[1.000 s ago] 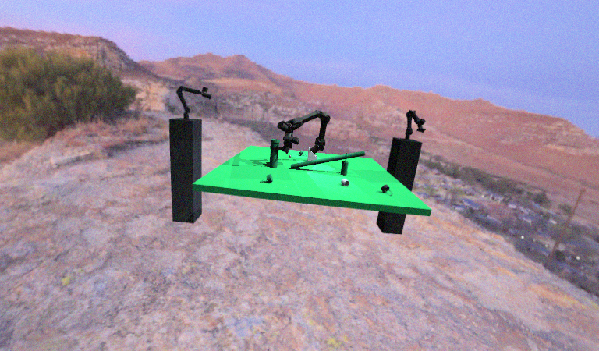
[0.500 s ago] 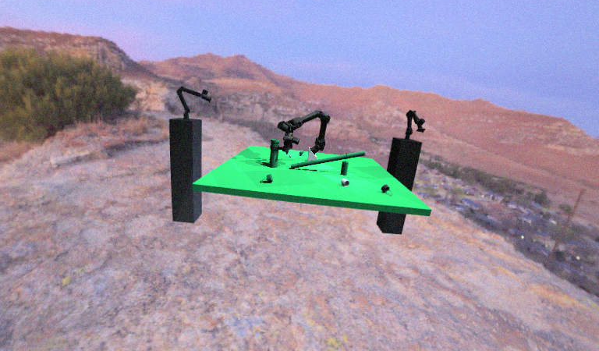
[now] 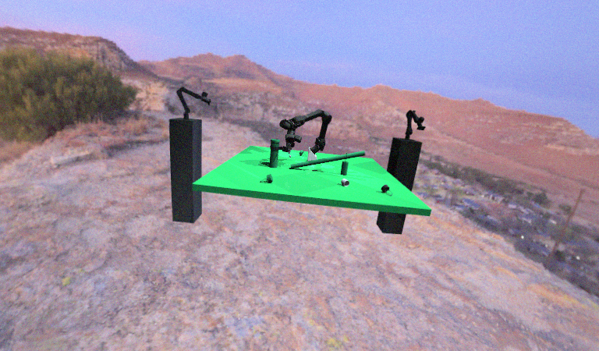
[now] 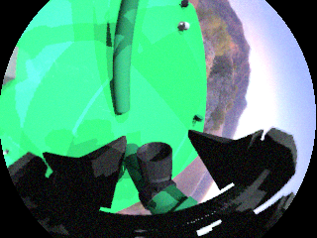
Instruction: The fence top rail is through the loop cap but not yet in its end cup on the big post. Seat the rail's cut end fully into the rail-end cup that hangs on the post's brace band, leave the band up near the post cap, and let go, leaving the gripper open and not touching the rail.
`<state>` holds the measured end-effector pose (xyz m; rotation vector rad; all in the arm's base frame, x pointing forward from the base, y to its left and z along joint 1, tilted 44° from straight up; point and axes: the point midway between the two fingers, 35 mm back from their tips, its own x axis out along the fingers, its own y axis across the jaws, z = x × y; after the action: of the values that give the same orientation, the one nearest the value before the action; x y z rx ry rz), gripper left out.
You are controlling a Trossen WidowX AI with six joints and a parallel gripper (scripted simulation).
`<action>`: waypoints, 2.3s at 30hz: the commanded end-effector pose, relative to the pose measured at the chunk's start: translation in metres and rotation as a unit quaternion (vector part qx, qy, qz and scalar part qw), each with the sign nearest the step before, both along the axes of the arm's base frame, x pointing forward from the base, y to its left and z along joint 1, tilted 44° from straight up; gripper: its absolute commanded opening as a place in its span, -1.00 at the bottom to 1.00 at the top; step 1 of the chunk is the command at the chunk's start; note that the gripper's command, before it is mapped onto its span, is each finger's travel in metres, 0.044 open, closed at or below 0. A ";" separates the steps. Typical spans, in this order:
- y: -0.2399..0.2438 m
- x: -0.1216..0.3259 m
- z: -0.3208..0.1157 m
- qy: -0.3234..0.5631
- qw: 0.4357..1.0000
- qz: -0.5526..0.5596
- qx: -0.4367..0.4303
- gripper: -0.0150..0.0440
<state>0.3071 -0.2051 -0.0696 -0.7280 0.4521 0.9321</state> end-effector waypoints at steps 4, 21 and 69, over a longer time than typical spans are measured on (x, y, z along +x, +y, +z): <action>0.001 0.000 0.034 -0.003 1.000 -0.001 -0.002 1.00; 0.012 -0.004 0.129 0.283 0.860 -0.338 0.255 1.00; 0.105 0.007 0.113 0.190 0.967 0.167 0.015 1.00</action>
<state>0.3061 -0.1327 0.0756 -0.0045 0.9560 0.8502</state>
